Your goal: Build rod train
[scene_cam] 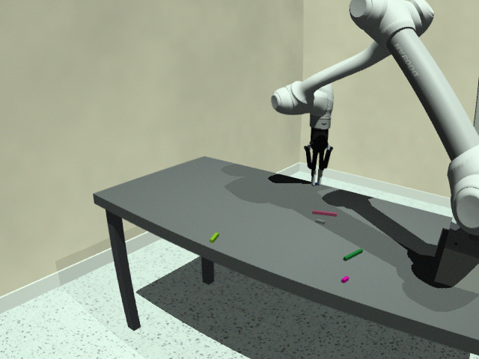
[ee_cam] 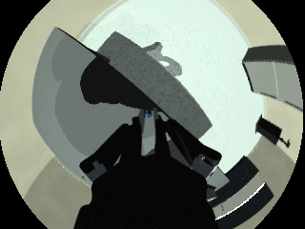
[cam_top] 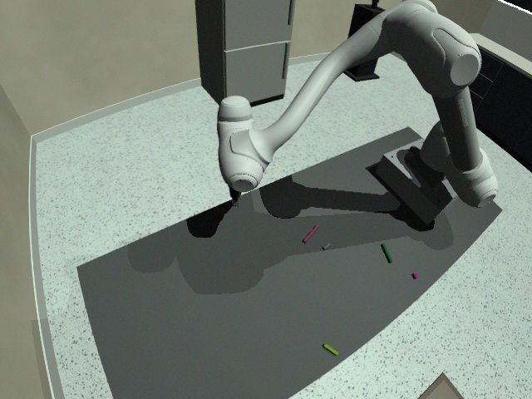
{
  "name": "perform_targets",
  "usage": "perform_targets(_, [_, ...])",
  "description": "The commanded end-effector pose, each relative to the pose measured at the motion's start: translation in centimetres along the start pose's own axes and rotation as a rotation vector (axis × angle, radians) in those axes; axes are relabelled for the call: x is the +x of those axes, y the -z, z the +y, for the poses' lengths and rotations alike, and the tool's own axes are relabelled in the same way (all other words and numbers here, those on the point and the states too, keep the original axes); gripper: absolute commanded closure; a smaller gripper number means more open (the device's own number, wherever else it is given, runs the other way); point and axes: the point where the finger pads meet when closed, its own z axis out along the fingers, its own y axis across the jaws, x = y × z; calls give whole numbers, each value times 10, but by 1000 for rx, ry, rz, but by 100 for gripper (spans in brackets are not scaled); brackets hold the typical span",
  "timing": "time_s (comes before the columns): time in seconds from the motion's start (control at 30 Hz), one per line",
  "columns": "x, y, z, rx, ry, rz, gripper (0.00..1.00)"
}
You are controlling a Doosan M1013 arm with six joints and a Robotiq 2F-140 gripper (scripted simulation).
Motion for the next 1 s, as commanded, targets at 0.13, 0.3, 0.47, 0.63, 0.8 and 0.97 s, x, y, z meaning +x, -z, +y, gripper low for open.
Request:
perform_targets(0.13, [1,-3,2,-2,1,3,77])
perform_targets(0.3, [1,-3,2,-2,1,3,77])
perform_targets(0.47, [1,-3,2,-2,1,3,77])
perform_targets(0.63, [1,-3,2,-2,1,3,88])
perform_targets(0.8, [1,-3,2,-2,1,3,88])
perform_targets(0.97, [1,-3,2,-2,1,3,88])
